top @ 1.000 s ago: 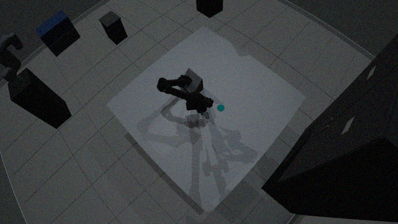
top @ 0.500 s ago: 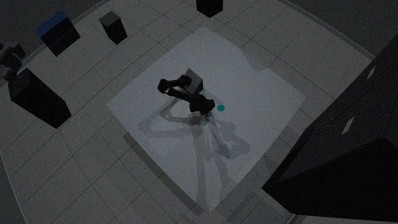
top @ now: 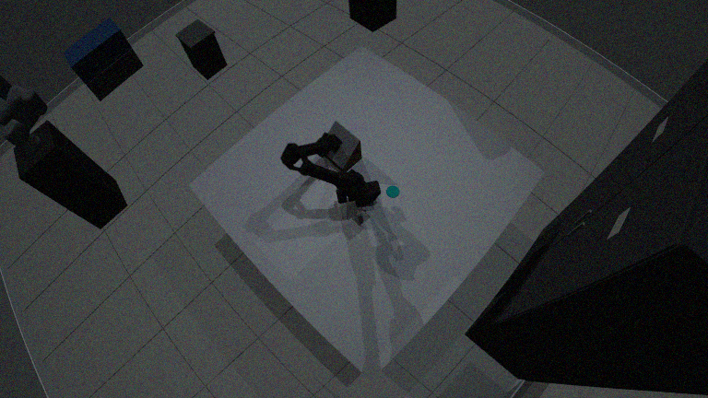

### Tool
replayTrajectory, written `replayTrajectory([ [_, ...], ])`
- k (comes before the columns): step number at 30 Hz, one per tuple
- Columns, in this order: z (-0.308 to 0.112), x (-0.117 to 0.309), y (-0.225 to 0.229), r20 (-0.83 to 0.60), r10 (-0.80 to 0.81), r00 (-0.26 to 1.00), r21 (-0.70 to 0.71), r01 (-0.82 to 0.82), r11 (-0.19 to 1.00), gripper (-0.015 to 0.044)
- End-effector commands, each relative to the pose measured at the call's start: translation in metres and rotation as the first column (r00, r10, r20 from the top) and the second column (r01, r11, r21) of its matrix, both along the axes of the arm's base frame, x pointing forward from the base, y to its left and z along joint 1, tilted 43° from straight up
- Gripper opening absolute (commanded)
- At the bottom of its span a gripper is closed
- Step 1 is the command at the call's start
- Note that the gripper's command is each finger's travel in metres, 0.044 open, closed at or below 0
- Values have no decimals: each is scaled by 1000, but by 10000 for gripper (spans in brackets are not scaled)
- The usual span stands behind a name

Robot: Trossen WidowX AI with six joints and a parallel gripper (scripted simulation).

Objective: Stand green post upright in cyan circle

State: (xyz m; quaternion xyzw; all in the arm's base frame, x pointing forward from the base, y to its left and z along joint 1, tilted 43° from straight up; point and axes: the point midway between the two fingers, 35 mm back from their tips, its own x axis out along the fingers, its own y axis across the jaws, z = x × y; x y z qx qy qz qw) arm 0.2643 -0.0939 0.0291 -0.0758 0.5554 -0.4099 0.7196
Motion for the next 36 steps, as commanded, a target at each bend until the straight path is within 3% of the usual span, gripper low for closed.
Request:
replayTrajectory([
  [1, -1, -2, -2, -8, 2, 1000, -7, -2, 1000, 22],
  [36, 17, 14, 24, 25, 57, 998, 6, -57, 998, 22],
])
